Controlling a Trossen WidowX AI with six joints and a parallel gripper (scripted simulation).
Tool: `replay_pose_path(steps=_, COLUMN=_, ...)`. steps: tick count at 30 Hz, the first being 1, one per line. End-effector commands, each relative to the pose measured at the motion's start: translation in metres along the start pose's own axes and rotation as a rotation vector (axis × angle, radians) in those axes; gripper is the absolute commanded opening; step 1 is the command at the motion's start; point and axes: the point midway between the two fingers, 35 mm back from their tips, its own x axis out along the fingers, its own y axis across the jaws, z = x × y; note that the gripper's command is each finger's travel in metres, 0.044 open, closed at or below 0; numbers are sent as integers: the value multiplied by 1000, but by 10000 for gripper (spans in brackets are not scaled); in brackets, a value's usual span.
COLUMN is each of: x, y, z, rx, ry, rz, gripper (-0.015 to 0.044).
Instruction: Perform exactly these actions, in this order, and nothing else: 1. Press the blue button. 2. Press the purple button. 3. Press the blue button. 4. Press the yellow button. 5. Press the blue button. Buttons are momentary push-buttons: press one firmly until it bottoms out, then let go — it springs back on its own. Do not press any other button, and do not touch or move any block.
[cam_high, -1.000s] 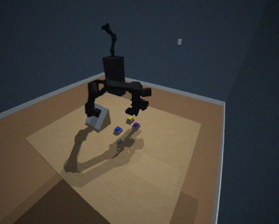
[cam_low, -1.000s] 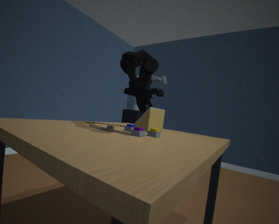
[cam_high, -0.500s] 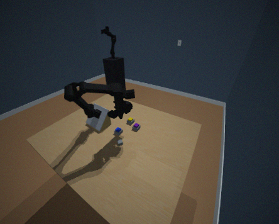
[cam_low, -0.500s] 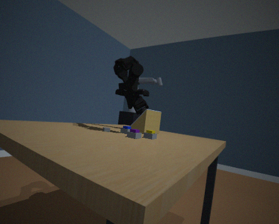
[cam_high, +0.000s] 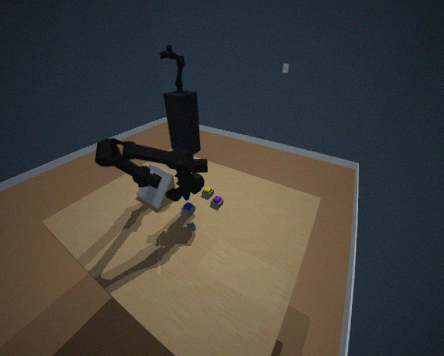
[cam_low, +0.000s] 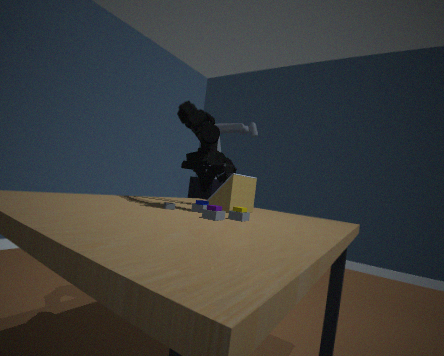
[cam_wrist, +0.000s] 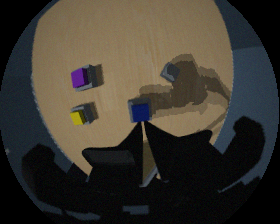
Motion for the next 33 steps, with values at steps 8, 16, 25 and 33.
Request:
replay_pose_path(steps=8, x=17, y=0, z=1, rx=-4, ry=-13, rz=-2, gripper=20)
replay_pose_path(steps=16, x=30, y=0, z=2, rx=-4, ry=-13, rz=-3, gripper=20)
replay_pose_path(steps=25, x=40, y=0, z=1, rx=-4, ry=-13, rz=-4, gripper=20)
replay_pose_path(steps=33, x=40, y=0, z=1, rx=-4, ry=-13, rz=-4, gripper=20)
